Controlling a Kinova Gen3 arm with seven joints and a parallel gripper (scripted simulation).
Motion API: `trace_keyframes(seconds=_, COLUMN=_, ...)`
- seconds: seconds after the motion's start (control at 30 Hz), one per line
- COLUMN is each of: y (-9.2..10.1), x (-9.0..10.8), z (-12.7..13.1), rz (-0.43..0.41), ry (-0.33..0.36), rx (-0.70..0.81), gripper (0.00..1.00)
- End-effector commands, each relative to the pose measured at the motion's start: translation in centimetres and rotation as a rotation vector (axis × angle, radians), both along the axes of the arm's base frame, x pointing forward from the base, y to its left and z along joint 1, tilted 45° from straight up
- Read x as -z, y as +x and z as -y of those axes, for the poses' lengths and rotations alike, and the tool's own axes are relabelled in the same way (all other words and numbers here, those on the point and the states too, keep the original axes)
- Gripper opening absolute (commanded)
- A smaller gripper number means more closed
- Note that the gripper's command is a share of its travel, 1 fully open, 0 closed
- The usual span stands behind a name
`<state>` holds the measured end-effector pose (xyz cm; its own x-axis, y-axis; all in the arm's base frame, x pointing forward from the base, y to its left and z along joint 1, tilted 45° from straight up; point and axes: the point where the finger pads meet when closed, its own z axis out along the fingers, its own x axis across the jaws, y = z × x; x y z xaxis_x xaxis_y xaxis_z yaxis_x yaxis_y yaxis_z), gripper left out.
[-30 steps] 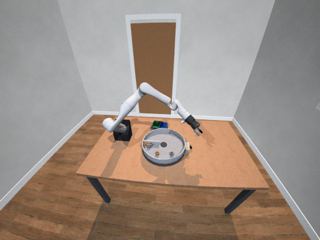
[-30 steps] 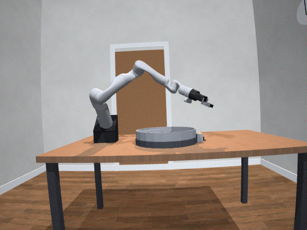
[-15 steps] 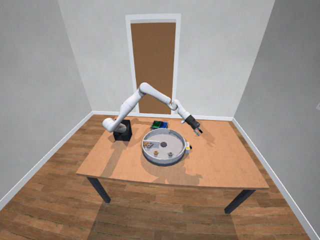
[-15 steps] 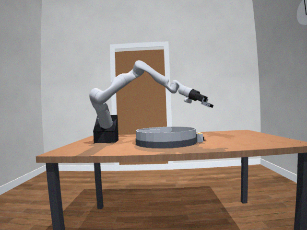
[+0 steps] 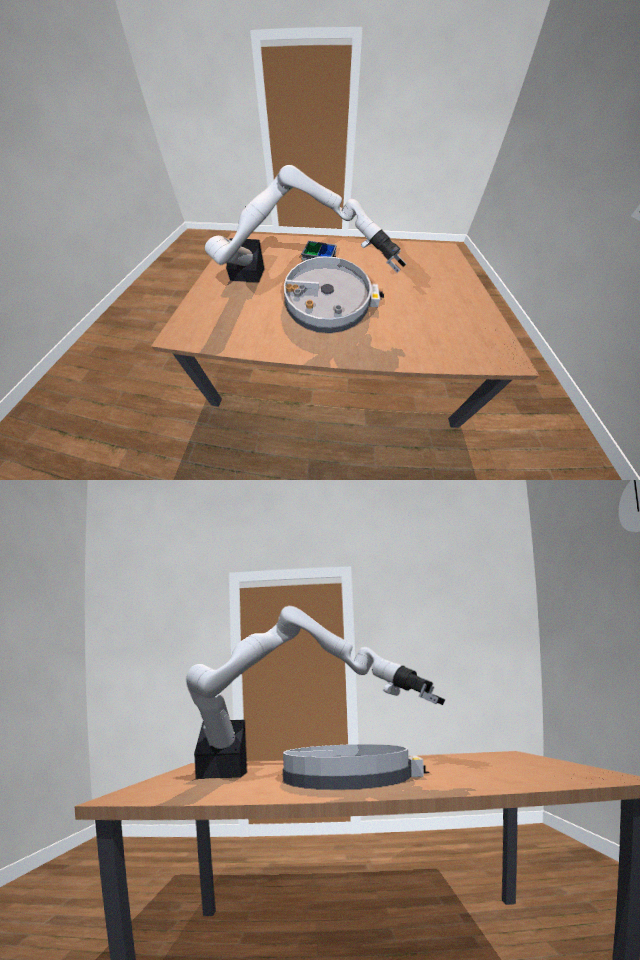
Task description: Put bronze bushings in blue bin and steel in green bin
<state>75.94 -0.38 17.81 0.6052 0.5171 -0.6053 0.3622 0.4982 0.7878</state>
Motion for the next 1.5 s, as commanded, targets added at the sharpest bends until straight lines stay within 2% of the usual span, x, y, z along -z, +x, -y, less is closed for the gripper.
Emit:
trace_keyframes(seconds=0.0, y=0.04, x=-0.12, z=-0.15, rz=0.002, ry=0.001, rx=-0.002, gripper=1.00)
trace_keyframes(seconds=1.47, y=0.04, x=-0.12, z=-0.15, rz=0.002, ry=0.001, rx=-0.002, gripper=1.00)
